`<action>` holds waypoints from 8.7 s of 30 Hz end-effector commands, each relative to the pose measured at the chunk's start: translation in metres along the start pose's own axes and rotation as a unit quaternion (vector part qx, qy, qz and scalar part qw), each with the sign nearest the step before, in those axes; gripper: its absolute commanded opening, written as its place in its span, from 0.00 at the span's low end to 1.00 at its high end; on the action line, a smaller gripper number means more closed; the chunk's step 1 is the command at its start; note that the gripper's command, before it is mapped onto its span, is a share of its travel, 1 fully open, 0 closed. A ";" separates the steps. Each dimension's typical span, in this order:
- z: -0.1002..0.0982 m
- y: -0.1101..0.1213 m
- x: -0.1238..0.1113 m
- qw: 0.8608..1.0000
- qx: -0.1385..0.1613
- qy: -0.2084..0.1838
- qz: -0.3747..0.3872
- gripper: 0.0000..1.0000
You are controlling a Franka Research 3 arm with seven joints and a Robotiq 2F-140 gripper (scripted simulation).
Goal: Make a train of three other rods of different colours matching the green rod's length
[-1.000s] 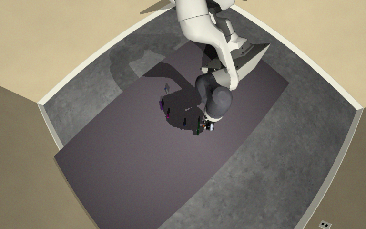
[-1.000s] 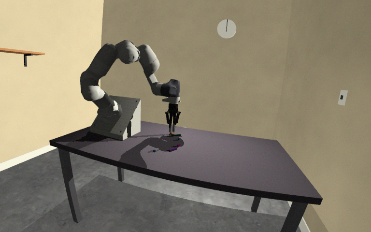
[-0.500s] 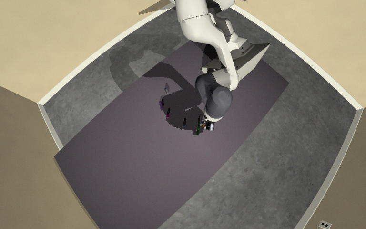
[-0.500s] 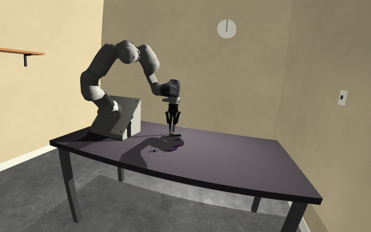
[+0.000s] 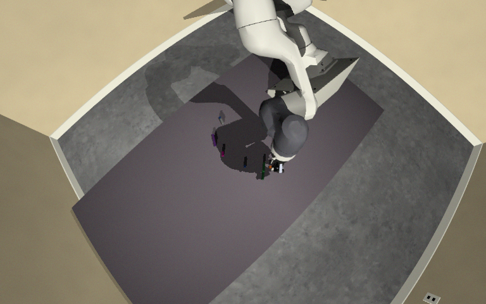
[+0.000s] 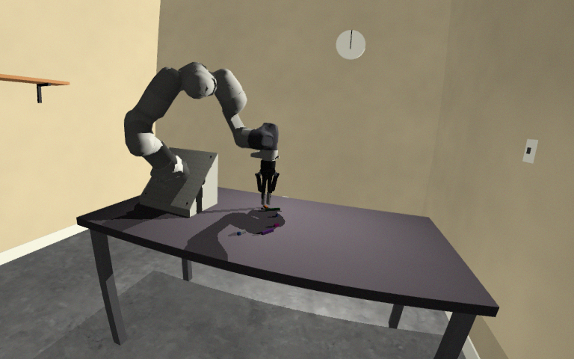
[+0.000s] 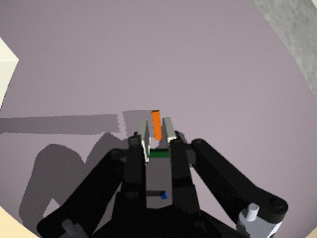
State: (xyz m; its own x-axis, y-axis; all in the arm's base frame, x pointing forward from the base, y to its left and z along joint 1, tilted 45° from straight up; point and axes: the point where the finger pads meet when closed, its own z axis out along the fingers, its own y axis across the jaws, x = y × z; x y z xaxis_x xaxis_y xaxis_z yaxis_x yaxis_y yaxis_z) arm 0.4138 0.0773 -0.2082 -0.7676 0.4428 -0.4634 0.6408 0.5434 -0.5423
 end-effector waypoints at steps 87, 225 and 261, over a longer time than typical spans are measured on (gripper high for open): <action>0.017 0.000 -0.001 1.000 -0.001 0.000 0.002 0.15; -0.083 -0.196 -0.226 0.847 -0.001 0.000 0.531 0.03; 0.003 -0.195 -0.226 0.847 -0.001 0.000 0.531 0.03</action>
State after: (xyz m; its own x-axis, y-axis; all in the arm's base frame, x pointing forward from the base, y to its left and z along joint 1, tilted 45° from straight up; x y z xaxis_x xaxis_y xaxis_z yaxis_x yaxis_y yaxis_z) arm 0.4554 -0.1345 0.0069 0.2375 0.6690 -0.7043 0.9714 -0.1695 0.1665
